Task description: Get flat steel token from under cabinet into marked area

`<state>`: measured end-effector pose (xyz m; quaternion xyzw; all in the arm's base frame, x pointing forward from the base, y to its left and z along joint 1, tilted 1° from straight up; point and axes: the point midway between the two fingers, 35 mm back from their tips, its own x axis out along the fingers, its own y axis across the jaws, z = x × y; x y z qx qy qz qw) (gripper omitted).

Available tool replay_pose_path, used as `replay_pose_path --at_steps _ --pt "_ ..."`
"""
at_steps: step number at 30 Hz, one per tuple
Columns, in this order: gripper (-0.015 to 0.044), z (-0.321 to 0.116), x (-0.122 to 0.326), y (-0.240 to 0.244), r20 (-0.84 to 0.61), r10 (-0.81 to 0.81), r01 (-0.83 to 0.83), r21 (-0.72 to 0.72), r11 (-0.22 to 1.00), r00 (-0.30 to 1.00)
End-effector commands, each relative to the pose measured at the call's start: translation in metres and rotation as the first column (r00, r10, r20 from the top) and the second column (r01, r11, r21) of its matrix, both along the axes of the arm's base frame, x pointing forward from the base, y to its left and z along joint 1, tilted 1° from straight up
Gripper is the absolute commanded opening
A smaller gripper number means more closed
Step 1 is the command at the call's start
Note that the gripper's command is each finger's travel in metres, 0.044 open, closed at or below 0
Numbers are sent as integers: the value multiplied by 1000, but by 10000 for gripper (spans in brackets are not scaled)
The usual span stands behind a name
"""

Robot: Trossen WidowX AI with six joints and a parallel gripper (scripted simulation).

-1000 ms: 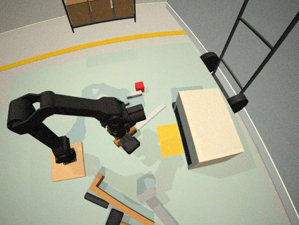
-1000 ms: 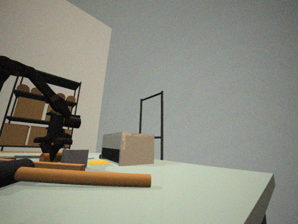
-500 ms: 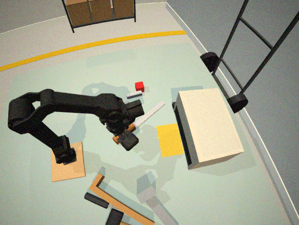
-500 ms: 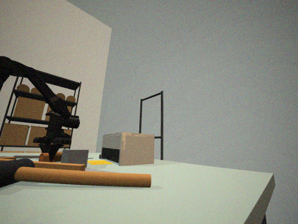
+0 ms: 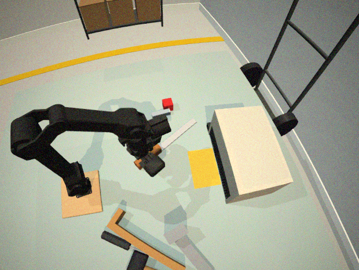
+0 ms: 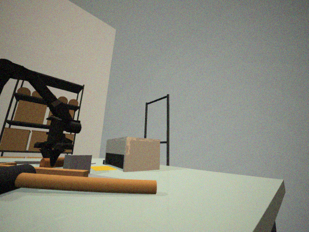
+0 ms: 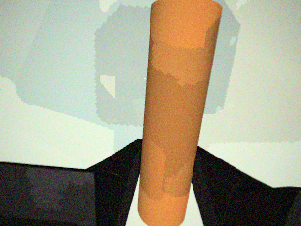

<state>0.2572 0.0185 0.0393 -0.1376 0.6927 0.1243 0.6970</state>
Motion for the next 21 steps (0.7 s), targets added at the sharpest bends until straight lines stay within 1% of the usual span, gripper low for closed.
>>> replay_pose_path --at_steps 1,21 --pt "0 1 1 5 4 0 0 3 1000 1000" --pt "0 1 1 25 4 0 0 4 1000 1000"
